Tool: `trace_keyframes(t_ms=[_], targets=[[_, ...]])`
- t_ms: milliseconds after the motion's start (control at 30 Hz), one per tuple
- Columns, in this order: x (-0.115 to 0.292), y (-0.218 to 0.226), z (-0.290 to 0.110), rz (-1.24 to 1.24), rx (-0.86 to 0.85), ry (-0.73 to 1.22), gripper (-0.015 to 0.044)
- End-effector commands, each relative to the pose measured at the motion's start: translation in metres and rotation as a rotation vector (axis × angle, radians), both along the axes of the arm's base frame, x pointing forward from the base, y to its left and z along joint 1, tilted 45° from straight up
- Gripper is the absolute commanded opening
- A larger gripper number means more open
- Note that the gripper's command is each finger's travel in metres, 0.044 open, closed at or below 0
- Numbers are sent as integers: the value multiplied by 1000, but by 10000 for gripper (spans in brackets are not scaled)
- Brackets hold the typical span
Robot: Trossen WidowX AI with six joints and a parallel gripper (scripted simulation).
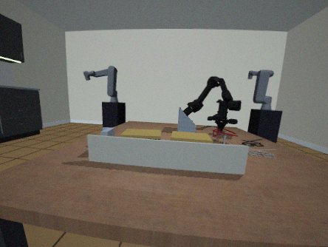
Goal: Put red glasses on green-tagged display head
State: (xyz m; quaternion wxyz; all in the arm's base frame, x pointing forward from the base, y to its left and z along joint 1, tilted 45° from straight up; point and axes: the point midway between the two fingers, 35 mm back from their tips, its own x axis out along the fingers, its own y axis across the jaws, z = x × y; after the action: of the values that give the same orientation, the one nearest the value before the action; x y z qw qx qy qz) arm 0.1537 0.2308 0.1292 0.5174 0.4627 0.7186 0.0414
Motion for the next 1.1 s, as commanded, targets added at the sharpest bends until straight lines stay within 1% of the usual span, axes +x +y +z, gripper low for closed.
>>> trace_keyframes(t_ms=[0, 400, 633, 1067], targets=[[3, -6, 6, 3, 3, -2, 0], [8, -43, 38, 2, 3, -2, 0], [14, -44, 37, 2, 2, -2, 0], [65, -55, 23, 2, -1, -4, 0]])
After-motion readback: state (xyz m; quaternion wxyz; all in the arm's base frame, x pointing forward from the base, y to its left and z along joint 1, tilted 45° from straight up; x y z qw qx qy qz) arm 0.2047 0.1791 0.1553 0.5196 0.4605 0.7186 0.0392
